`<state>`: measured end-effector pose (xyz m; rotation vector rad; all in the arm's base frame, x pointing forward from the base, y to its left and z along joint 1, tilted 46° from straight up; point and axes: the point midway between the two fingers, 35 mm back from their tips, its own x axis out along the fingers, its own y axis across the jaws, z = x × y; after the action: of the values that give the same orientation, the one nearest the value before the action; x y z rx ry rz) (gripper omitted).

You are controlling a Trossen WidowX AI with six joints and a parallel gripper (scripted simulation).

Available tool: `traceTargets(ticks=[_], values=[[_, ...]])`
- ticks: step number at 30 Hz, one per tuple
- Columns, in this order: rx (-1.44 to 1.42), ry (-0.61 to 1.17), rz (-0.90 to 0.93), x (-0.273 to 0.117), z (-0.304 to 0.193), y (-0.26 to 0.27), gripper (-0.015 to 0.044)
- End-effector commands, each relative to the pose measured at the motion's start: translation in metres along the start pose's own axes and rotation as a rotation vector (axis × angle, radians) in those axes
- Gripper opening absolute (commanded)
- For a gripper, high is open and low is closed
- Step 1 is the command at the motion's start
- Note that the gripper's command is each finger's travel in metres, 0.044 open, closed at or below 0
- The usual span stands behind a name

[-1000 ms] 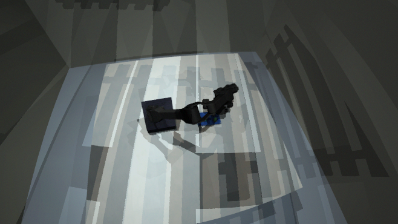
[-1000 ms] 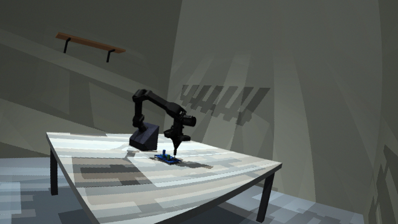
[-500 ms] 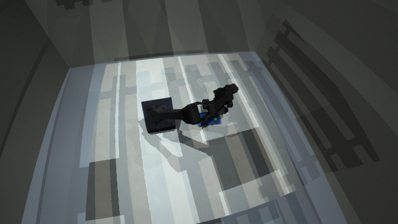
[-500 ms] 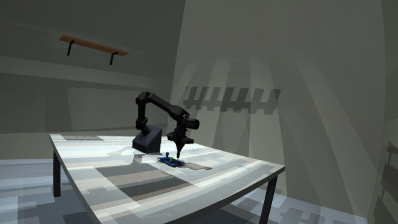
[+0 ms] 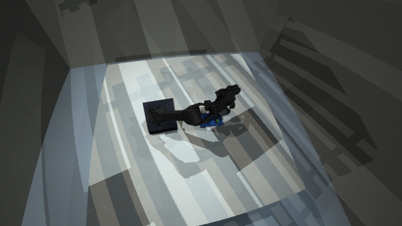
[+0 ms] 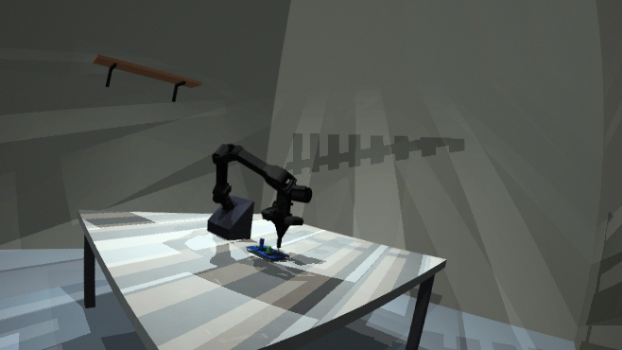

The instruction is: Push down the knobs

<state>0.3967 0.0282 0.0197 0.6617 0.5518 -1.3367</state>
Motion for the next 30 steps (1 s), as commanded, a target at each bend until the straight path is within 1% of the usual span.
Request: traceTargets(ticks=[1,30], values=[[0.01,-0.002,-0.009,0.0097,0.0023,0.0002,0.0],[0.01,-0.003,-0.009,0.0191,0.0025,0.0001,0.0]])
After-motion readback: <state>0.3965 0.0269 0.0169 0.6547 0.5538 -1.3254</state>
